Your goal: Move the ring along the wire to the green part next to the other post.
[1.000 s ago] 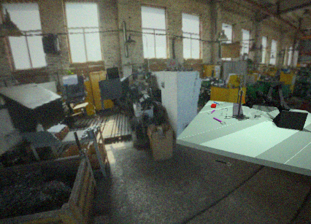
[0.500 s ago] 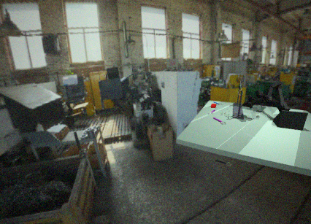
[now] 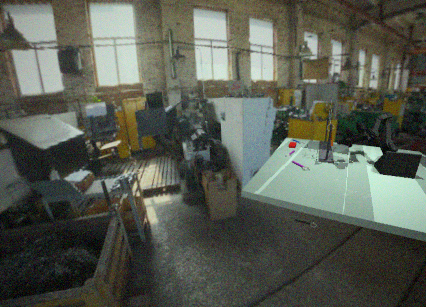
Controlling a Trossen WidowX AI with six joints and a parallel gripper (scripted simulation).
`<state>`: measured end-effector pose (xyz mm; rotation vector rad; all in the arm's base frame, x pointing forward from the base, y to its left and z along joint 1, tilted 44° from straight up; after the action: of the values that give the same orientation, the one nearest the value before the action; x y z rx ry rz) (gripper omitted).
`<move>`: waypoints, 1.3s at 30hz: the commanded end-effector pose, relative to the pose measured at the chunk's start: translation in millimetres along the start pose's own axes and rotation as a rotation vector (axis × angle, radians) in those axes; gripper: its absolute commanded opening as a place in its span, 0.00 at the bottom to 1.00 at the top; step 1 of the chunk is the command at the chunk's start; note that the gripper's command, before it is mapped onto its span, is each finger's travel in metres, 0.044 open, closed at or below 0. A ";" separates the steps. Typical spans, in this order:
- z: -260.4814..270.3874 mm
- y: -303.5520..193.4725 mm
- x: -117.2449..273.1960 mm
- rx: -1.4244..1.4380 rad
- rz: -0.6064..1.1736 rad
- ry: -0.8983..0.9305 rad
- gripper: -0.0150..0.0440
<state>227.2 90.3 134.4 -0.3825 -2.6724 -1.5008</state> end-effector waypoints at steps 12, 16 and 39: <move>-1.1 0.4 5.7 -0.007 -0.004 -0.003 0.53; -1.1 0.4 5.7 -0.007 -0.004 -0.003 0.53; -0.9 -0.1 54.3 -0.002 -0.003 0.000 0.88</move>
<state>189.2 99.0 141.3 -0.3824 -2.6707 -1.4921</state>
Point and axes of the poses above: the point midway between the two fingers, 35 mm back from their tips, its own x axis back along the fingers, its own z axis across the jaws, y = z × x, the point moved 9 cm from there along x, back along the fingers, and after that the axes turned 15 degrees about -x, right-handed, at the moved point
